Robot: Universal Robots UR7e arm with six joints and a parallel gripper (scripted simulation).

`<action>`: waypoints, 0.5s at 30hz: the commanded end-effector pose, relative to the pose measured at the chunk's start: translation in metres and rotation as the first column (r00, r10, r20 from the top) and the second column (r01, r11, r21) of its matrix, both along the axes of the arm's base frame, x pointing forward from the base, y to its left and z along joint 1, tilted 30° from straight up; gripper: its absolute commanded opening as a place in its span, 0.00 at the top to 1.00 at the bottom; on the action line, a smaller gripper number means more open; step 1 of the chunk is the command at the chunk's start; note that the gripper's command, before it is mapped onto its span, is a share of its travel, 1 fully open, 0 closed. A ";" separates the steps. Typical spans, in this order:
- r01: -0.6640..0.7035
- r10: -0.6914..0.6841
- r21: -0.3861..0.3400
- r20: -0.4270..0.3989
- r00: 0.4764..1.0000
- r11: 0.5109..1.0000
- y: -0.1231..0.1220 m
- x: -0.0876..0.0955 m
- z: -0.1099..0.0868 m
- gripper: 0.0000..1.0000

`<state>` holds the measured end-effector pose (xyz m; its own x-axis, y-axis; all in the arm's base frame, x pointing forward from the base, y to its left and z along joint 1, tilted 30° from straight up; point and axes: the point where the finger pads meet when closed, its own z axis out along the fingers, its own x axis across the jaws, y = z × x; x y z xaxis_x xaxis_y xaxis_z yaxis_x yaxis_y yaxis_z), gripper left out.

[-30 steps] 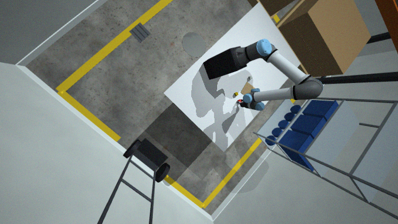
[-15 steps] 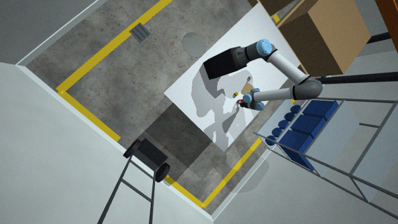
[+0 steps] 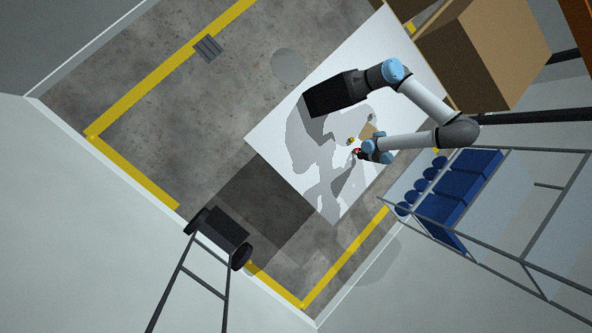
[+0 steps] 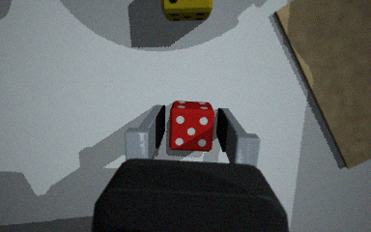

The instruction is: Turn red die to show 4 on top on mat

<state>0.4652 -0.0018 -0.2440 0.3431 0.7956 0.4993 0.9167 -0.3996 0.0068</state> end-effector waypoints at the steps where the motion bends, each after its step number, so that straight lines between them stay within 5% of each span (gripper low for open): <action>1: 0.001 -0.001 -0.001 0.001 1.000 1.000 0.000 0.000 0.000 0.13; 6: 0.001 -0.001 -0.001 0.001 1.000 1.000 0.000 0.000 0.000 0.13; 7: 0.001 -0.001 -0.001 0.001 1.000 1.000 0.000 0.000 0.000 0.43; 15: 0.001 -0.001 -0.001 0.001 1.000 1.000 0.000 0.000 0.000 0.43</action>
<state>0.4652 -0.0018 -0.2440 0.3431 0.7956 0.4993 0.9167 -0.3996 0.0068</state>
